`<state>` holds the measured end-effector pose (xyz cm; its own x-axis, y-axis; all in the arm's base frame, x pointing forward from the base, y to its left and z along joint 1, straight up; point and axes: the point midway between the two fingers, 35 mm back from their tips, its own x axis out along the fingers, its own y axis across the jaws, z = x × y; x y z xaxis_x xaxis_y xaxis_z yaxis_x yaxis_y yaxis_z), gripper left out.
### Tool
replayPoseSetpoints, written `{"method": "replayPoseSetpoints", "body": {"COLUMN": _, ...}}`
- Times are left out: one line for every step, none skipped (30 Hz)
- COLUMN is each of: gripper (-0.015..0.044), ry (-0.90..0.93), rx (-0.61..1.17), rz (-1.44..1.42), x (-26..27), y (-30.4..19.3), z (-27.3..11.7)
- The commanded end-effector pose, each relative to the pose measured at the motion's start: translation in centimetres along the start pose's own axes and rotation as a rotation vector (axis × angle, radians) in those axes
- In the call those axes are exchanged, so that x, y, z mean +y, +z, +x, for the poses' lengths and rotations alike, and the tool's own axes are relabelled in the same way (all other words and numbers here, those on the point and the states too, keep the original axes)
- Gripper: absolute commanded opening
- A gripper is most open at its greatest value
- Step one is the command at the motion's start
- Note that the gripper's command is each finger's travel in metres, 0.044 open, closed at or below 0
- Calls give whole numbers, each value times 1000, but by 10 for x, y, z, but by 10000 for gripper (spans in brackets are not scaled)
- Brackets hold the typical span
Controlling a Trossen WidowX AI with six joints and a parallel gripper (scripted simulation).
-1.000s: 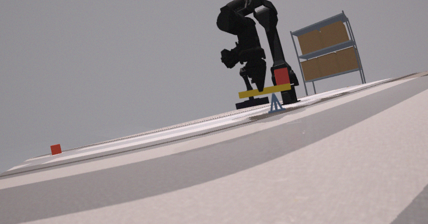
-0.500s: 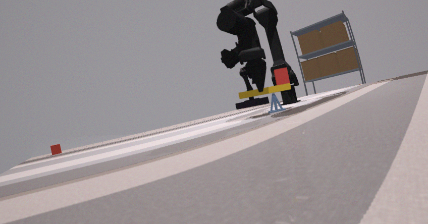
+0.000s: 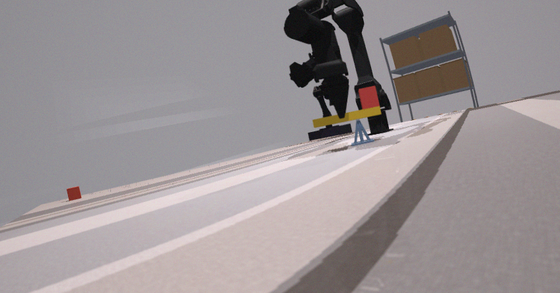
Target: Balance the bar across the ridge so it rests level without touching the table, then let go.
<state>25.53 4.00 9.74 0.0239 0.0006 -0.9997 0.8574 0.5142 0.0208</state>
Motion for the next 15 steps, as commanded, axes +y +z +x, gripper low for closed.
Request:
{"method": "replayPoseSetpoints", "body": {"gripper": 0, "ry": -2, "rx": 4, "rz": -2, "x": -1, "y": -1, "z": 3}}
{"method": "replayPoseSetpoints", "body": {"gripper": 0, "ry": -2, "rx": 4, "rz": -2, "x": -1, "y": -1, "z": 3}}
{"method": "replayPoseSetpoints", "body": {"gripper": 0, "ry": -2, "rx": 4, "rz": -2, "x": -1, "y": -1, "z": 3}}
{"method": "replayPoseSetpoints", "body": {"gripper": 0, "ry": -2, "rx": 4, "rz": -2, "x": -1, "y": -1, "z": 3}}
{"method": "replayPoseSetpoints", "body": {"gripper": 0, "ry": -2, "rx": 4, "rz": -2, "x": -1, "y": -1, "z": 3}}
{"method": "replayPoseSetpoints", "body": {"gripper": 0, "ry": -2, "rx": 4, "rz": -2, "x": -1, "y": -1, "z": 3}}
{"method": "replayPoseSetpoints", "body": {"gripper": 0, "ry": -2, "rx": 4, "rz": -2, "x": -1, "y": -1, "z": 2}}
{"method": "replayPoseSetpoints", "body": {"gripper": 0, "ry": -2, "rx": 4, "rz": -2, "x": -1, "y": -1, "z": 1}}
{"method": "replayPoseSetpoints", "body": {"gripper": 0, "ry": -2, "rx": 4, "rz": -2, "x": -1, "y": -1, "z": 1}}
{"method": "replayPoseSetpoints", "body": {"gripper": 0, "ry": -2, "rx": 4, "rz": -2, "x": -1, "y": -1, "z": 0}}
{"method": "replayPoseSetpoints", "body": {"gripper": 0, "ry": -2, "rx": 4, "rz": -2, "x": -1, "y": -1, "z": 0}}
{"method": "replayPoseSetpoints", "body": {"gripper": 0, "ry": -2, "rx": 4, "rz": -2, "x": -1, "y": -1, "z": 0}}
{"method": "replayPoseSetpoints", "body": {"gripper": 0, "ry": -2, "rx": 4, "rz": -2, "x": -1, "y": -1, "z": 0}}
{"method": "replayPoseSetpoints", "body": {"gripper": 0, "ry": -2, "rx": 4, "rz": -2, "x": -1, "y": -1, "z": 0}}
{"method": "replayPoseSetpoints", "body": {"gripper": 0, "ry": -2, "rx": 4, "rz": -2, "x": -1, "y": -1, "z": 0}}
